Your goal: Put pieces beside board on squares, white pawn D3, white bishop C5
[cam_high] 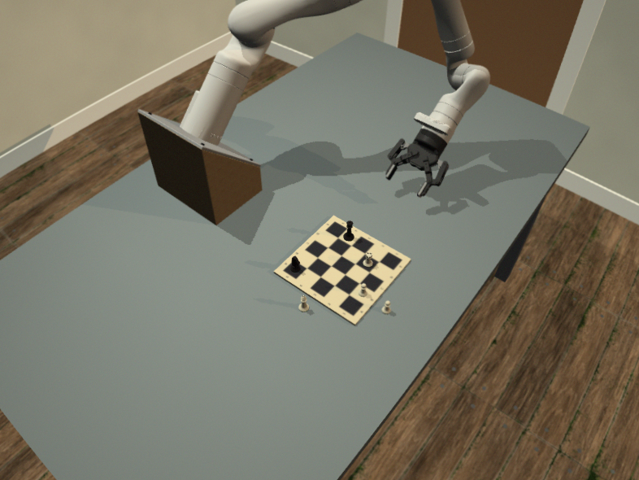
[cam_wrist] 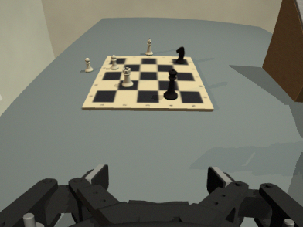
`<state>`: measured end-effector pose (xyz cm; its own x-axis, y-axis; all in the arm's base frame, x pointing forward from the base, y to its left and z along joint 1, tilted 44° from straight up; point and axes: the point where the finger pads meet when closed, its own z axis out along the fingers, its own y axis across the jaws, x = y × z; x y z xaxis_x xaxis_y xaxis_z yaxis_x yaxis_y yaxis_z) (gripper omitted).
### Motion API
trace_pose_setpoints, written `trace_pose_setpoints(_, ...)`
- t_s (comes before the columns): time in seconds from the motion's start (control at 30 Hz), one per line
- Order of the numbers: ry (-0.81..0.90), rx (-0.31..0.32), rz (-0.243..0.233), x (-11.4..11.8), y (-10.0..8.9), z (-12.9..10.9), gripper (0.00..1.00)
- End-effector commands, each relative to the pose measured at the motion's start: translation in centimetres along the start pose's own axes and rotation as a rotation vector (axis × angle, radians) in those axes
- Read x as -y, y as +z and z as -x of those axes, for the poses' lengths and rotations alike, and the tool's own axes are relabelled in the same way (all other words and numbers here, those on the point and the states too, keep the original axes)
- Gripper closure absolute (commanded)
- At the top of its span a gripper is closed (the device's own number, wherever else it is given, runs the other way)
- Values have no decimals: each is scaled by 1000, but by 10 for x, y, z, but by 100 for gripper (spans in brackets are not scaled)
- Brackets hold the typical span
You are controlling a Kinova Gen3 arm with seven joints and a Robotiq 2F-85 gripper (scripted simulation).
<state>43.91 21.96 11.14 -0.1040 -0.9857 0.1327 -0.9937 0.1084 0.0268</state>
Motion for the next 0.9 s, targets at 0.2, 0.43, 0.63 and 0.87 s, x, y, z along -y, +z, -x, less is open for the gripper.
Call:
trace_pose_setpoints(0.2, 10, 2, -8, 3, -29, -35, 0)
trace_pose_setpoints(0.43, 10, 2, -8, 3, -51, -62, 0)
trace_pose_setpoints(0.63, 10, 2, -8, 3, -53, -65, 0)
trace_pose_setpoints(0.87, 36, 13, 12, 5, -47, -66, 0)
